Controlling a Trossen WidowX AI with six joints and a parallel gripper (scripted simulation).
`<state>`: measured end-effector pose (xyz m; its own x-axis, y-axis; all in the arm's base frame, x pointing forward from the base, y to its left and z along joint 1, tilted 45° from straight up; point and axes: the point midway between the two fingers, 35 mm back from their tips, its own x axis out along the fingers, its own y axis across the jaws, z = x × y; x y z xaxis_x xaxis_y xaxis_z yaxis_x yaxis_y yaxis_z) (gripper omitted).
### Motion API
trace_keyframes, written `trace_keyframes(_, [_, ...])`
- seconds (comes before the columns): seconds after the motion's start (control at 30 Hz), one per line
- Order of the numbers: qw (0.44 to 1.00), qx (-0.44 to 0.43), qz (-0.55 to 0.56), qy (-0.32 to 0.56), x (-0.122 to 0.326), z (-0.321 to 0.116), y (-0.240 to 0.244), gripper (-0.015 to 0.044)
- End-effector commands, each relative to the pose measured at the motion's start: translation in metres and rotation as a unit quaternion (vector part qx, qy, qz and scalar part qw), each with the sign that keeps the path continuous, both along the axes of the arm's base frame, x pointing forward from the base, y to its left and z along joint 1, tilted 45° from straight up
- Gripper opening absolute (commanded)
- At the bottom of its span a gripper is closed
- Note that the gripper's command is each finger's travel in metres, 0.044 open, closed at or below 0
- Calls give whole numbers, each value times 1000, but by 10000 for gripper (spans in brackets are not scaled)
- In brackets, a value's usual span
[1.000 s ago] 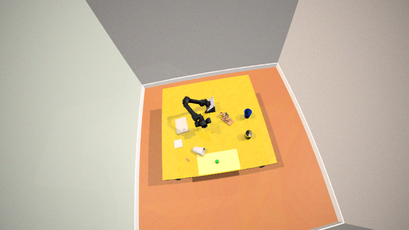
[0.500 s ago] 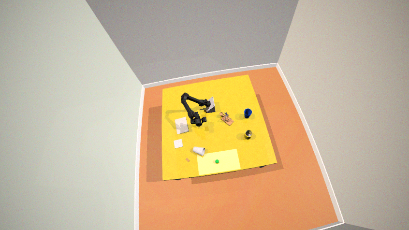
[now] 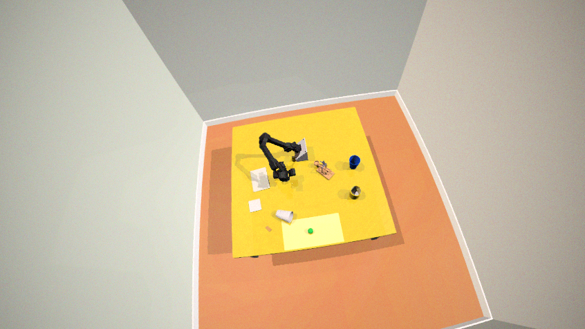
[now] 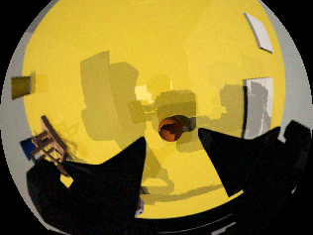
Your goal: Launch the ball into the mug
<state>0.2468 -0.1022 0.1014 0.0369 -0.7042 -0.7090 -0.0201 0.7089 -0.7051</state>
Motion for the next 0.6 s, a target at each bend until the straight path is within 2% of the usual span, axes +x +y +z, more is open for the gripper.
trace_keyframes(0.0, [1000,-1,2,2,0,-5,-5,300])
trace_keyframes(0.47, [1000,-3,2,2,0,-18,-19,300])
trace_keyframes(0.57, [1000,-3,2,2,0,-18,-19,221])
